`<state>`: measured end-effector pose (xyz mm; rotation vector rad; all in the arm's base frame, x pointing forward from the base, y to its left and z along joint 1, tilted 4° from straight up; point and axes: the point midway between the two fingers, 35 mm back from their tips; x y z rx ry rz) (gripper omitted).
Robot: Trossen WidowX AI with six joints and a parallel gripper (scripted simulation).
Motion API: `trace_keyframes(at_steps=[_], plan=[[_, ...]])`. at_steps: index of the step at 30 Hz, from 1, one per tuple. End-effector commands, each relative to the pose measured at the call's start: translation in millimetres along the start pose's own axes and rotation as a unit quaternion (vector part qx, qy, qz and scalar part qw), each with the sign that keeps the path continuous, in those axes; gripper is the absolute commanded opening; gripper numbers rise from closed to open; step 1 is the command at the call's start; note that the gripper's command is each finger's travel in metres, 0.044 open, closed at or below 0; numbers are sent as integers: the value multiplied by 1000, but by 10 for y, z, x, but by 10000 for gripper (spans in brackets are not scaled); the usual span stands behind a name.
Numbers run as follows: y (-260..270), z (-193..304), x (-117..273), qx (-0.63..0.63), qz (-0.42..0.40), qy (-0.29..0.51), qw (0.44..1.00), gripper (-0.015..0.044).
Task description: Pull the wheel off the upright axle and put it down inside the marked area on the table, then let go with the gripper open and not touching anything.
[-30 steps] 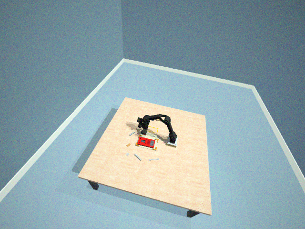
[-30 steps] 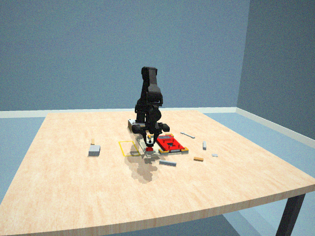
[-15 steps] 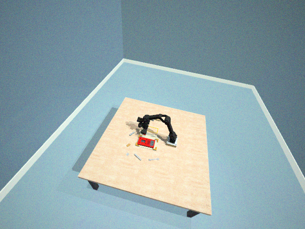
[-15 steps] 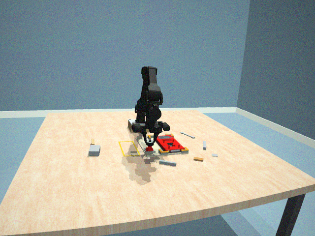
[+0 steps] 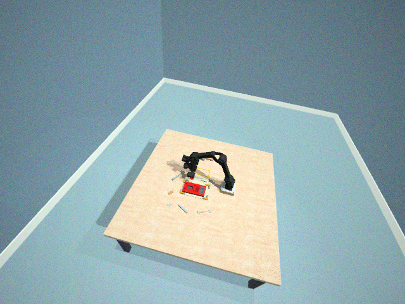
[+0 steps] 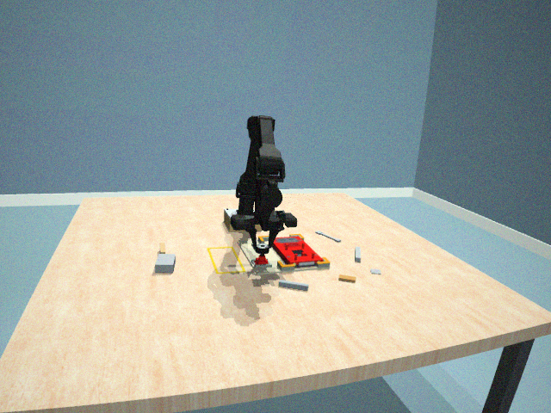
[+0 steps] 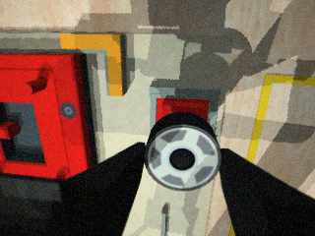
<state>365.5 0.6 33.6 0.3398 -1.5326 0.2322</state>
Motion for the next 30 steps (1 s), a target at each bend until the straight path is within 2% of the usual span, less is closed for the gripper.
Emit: trace_keyframes(at_steps=[1,30], plan=[[-3,-8,86,0,4,-6,1000,0],[-1,-4,182,-1,4,-7,1000,0]])
Point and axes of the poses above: the point midway between the two fingers, 35 mm back from their tips, its own x axis back along the fingers, its own y axis across the jaws, z = x × y, and after that the axes turned 15 degrees about x, right-handed
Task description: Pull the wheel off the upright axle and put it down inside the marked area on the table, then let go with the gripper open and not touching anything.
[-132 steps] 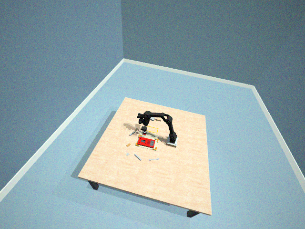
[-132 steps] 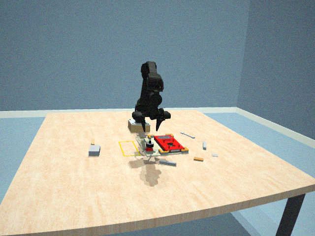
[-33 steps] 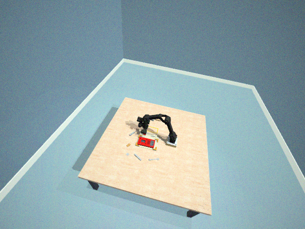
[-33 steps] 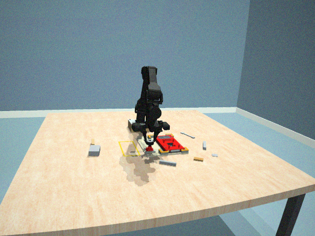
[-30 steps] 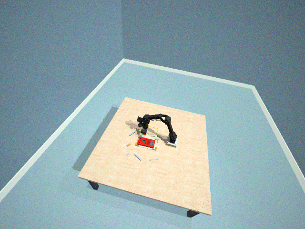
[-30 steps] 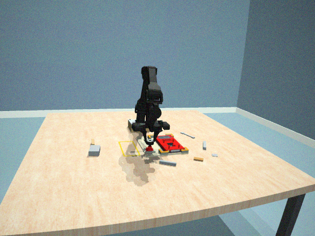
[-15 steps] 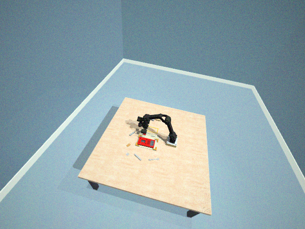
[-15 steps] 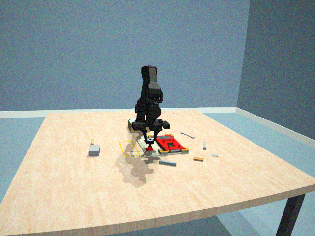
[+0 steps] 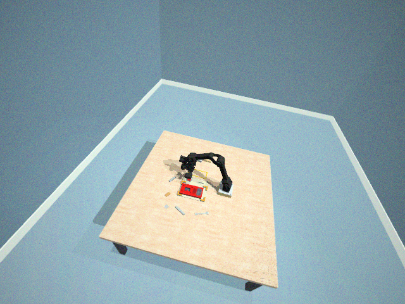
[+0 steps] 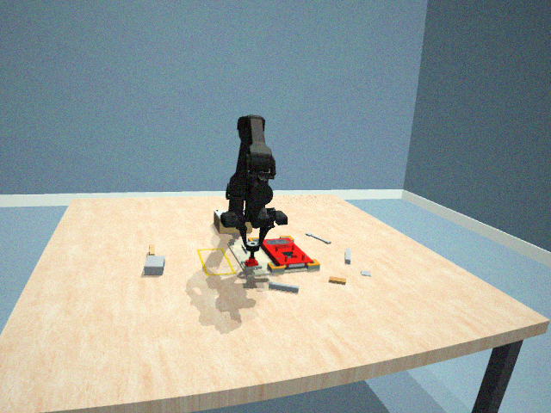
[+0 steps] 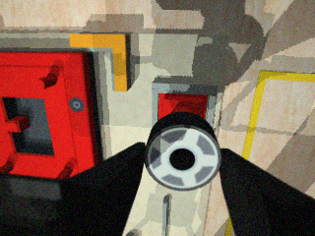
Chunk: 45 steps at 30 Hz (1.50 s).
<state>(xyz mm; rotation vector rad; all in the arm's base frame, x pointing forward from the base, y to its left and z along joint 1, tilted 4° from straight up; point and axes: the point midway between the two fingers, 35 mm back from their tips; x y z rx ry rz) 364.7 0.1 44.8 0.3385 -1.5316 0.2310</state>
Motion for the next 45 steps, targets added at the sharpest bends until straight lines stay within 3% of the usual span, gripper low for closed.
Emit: trace_keyframes(at_steps=[1,22,32,36,45], plan=[[-6,-13,73,0,5,-7,1000,0],[-5,-10,125,0,5,-7,1000,0],[18,37,439,0,5,-7,1000,0],[20,51,367,-2,0,0,1000,0],[-262,254,395,-2,3,-2,1000,0]])
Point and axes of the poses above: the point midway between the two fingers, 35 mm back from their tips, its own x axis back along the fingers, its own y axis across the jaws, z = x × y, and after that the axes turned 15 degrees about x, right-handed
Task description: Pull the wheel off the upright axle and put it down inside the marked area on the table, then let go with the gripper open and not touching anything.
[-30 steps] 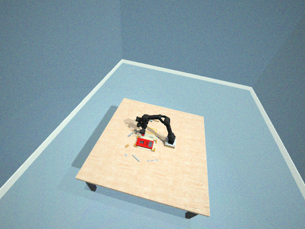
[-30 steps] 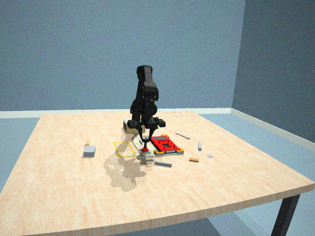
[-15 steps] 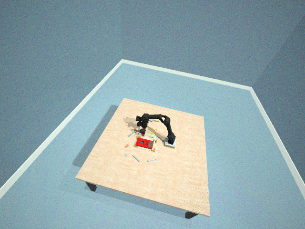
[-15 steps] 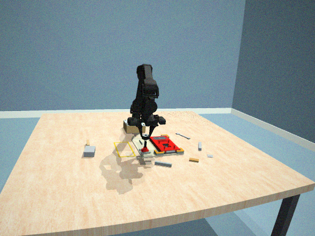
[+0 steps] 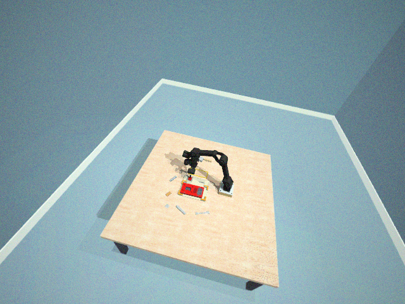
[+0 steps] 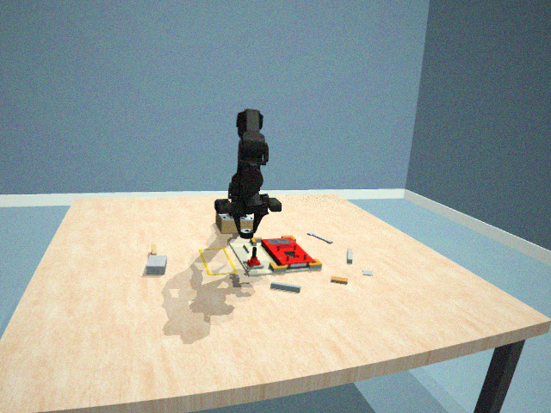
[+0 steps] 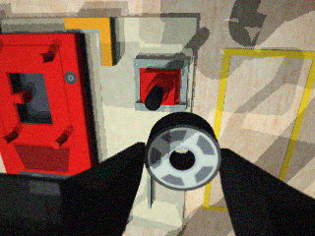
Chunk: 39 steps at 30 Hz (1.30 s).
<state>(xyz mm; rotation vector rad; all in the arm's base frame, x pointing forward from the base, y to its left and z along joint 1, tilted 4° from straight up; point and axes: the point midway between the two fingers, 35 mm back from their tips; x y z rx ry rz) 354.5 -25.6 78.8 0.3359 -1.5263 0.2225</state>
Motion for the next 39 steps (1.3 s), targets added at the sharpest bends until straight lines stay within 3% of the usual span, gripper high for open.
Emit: trace_keyframes(at_steps=[1,24,33,39], plan=[[-116,91,45,2,5,-5,1000,0],[-643,624,61,3,11,-6,1000,0],[-657,612,-169,3,11,-6,1000,0],[-676,593,-536,3,11,-6,1000,0]])
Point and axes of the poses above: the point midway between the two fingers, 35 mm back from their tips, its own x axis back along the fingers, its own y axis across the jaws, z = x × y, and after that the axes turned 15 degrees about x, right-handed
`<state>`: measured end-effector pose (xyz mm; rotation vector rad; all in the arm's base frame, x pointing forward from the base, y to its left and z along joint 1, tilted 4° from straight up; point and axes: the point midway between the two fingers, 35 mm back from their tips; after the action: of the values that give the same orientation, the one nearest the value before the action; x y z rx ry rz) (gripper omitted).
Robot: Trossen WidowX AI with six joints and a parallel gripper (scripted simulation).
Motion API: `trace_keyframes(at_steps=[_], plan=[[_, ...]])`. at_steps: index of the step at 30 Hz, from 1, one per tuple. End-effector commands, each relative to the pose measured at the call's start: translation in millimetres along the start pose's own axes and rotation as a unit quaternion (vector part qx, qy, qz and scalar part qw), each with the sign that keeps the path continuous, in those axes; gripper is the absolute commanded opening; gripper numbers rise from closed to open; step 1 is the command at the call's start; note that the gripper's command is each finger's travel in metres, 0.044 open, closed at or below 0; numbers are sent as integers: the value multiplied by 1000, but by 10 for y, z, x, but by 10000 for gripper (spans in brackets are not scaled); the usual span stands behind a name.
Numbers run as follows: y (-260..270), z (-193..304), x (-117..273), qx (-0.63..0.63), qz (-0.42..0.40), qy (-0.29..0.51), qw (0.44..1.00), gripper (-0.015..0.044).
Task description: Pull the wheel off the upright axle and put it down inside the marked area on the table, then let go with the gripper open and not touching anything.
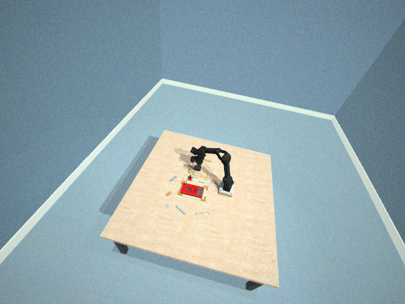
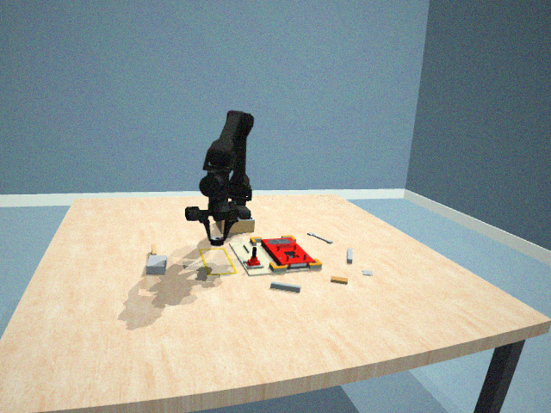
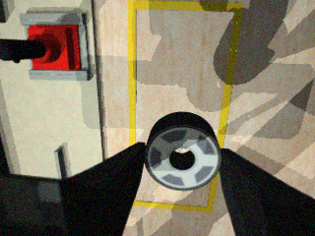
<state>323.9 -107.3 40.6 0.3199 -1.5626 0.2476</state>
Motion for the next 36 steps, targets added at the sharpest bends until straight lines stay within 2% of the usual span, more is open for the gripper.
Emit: trace_keyframes(at_steps=[1,6,10,21,28,32,33,36], plan=[[18,34,-262,0,-5,9,1000,0],[40,61,-569,0,-6,9,1000,0],[45,67,-610,0,-6,9,1000,0],[51,67,-553,3,-8,10,1000,289],[42,53,-41,1,-6,9,1000,300],[45,57,24,0,-6,9,1000,300],[54,62,-40,0,-8,10,1000,326],[154,189,93,0,-8,10,1000,405]])
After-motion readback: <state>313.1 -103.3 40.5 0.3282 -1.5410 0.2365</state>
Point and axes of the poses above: the point midway between the two fingers, 35 mm back from their tips, its own x axis back along the fingers, its own y axis across the jaws, z = x × y, and after that the axes turned 15 degrees about x, right-handed
